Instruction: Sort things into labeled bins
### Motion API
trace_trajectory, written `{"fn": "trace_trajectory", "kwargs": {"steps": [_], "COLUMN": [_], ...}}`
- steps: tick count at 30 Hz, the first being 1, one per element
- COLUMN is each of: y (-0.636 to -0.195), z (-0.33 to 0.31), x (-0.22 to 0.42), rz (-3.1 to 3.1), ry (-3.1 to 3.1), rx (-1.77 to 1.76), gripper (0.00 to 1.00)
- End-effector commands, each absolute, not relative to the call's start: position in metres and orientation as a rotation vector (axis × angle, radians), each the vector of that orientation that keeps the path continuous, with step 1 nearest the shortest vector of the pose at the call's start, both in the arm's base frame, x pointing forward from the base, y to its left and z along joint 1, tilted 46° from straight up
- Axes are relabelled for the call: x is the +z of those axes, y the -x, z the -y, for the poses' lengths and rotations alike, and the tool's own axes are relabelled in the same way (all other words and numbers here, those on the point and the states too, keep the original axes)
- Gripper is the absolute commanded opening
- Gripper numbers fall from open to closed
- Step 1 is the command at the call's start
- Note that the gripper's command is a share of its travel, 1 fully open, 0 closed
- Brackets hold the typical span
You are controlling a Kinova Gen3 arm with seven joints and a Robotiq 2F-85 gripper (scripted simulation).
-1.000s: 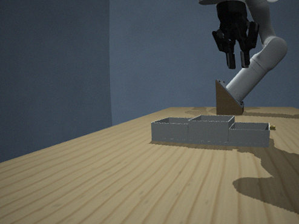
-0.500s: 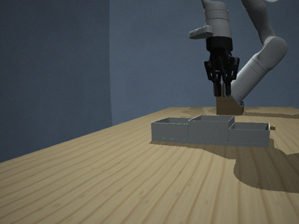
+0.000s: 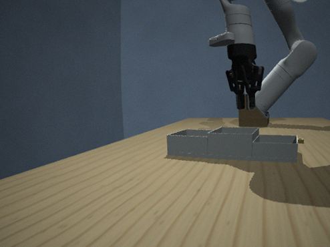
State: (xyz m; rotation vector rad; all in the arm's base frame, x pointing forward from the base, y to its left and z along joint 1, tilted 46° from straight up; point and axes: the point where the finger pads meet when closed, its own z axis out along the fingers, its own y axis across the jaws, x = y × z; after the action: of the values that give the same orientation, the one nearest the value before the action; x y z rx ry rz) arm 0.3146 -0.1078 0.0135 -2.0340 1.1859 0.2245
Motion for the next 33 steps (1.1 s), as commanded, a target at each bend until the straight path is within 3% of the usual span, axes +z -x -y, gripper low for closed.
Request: {"fn": "trace_trajectory", "kwargs": {"steps": [1,20,33], "y": [-0.315,-0.315,-0.325], "z": [0.108,0.109,0.070], "x": [0.014,0.014,-0.020], "rz": [-1.187,-1.187,-1.187], "ry": [2.034,2.034,2.034], "rx": [0.223,0.223,0.223], "gripper": [0.38,0.38,0.38]}}
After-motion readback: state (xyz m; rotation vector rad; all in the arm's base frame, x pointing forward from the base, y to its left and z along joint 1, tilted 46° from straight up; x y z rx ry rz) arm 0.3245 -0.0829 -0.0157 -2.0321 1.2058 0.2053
